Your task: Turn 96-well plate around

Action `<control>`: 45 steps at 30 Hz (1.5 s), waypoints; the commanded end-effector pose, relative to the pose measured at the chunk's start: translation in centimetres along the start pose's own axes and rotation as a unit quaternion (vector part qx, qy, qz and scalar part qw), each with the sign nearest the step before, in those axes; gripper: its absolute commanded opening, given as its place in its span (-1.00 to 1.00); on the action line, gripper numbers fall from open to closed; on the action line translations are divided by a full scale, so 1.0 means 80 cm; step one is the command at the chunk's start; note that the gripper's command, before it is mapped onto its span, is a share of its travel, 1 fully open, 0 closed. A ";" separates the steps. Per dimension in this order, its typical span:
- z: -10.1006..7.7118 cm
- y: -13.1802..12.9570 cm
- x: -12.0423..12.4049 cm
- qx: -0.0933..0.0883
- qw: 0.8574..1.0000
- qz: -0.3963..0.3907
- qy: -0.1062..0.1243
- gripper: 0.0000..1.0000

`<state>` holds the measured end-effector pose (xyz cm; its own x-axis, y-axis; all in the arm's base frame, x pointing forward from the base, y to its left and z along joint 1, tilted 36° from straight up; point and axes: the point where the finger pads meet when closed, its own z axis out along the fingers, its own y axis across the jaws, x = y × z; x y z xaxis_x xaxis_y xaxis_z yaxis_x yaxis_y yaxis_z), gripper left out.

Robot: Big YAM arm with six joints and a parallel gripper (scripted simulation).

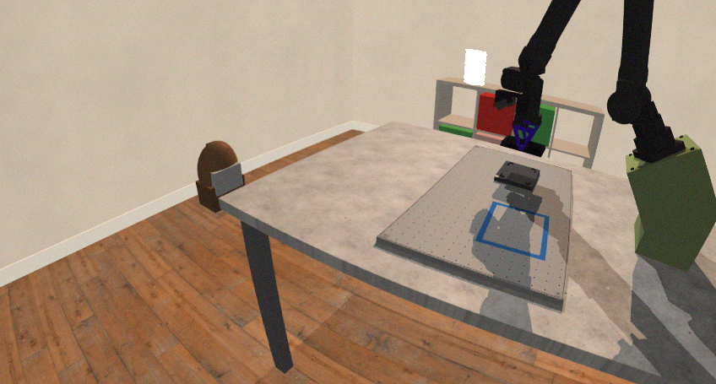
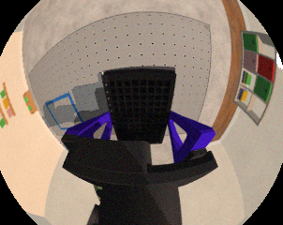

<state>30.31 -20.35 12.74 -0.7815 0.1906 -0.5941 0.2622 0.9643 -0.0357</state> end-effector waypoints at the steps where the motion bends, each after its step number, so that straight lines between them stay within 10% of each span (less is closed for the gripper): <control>1: -0.003 0.000 0.000 -0.002 0.998 0.068 0.002 -1.00; 20: -0.005 -0.001 -0.004 0.000 0.939 0.344 -0.003 -1.00; 33: -0.005 -0.001 -0.003 0.000 0.861 0.509 -0.002 -1.00; 45: -0.005 -0.001 -0.001 0.000 0.742 0.670 -0.001 -1.00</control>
<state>30.25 -20.30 12.64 0.0628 0.9819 -0.1785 0.8227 0.0503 0.5662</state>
